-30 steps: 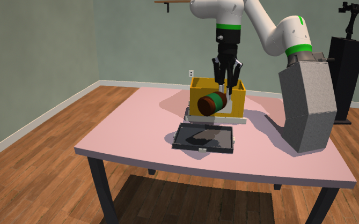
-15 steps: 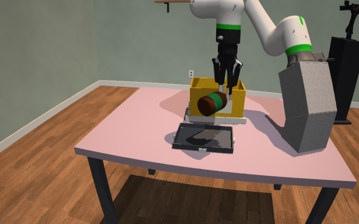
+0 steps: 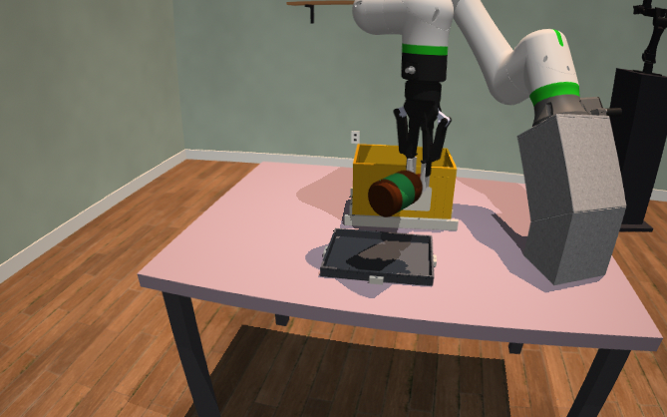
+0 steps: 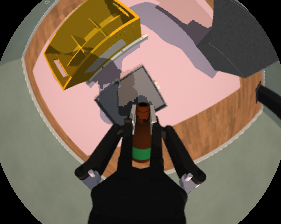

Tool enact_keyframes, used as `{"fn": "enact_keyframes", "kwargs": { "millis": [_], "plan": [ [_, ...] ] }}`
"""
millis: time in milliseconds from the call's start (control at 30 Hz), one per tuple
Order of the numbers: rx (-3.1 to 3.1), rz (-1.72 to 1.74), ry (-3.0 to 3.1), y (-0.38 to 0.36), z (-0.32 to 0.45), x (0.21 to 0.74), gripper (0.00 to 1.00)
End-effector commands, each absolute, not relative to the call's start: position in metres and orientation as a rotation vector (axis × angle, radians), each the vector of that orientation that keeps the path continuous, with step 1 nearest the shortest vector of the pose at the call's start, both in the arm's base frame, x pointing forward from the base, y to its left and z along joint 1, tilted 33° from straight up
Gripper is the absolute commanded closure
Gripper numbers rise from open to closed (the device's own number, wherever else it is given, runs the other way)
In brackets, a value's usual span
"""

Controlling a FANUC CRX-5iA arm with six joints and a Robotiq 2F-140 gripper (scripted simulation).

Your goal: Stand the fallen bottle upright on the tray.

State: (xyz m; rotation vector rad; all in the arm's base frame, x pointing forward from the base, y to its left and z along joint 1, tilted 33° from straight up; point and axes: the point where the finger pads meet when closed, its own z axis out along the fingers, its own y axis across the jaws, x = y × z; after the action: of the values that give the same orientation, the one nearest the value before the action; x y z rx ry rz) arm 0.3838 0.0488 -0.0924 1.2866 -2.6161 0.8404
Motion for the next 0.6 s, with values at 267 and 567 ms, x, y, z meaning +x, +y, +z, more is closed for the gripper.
{"fn": "enact_keyframes", "kwargs": {
  "millis": [267,567],
  "plan": [
    [1.457,0.816,-2.485,0.0491,-0.0924,0.3839,1.0],
    [1.539,0.802,-2.415,0.0491,-0.0924,0.3839,1.0]
  ]
}}
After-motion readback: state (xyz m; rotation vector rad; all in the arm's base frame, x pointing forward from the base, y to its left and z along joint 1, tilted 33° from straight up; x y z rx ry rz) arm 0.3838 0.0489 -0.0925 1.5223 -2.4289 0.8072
